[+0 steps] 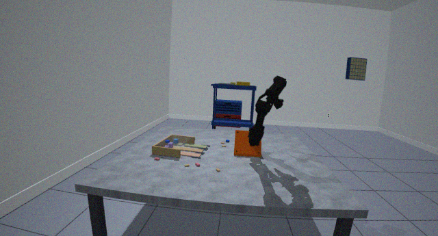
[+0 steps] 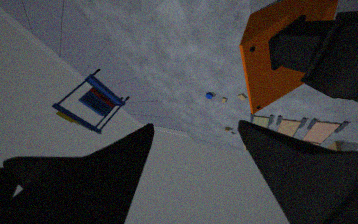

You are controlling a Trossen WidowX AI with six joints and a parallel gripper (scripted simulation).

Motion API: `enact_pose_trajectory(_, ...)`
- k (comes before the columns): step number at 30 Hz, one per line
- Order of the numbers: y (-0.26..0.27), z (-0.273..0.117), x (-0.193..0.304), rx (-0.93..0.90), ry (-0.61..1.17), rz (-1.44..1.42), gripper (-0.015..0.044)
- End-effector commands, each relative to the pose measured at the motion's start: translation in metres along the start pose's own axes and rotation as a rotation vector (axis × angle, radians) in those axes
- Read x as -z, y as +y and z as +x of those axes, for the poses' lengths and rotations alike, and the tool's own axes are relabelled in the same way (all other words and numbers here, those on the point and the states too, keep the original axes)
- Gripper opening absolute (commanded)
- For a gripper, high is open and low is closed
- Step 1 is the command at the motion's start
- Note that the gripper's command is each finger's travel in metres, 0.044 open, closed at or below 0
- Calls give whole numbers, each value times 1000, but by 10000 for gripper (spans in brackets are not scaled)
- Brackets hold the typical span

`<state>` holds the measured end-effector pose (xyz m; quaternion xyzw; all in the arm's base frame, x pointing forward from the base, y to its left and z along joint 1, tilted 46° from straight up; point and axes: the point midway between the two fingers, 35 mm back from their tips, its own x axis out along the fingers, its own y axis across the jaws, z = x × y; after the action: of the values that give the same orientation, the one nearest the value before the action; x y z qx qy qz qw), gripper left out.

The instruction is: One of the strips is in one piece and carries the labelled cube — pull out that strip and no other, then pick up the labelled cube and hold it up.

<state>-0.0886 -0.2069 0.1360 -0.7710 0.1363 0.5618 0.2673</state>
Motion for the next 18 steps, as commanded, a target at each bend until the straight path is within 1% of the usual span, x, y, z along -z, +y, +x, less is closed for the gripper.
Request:
enact_pose_trajectory(1,1,1,2,-4,3,-17,400)
enact_pose_trajectory(3,7,11,20,-35,24,-152,400)
enact_pose_trajectory(7,14,41,76,-124,94,-568,400)
enact_pose_trajectory(10,8,63,119,-185,155,-887,400)
enact_pose_trajectory(14,-18,90,173,-266,255,-1317,400)
enact_pose_trajectory(18,-62,115,217,-350,382,-1744,400)
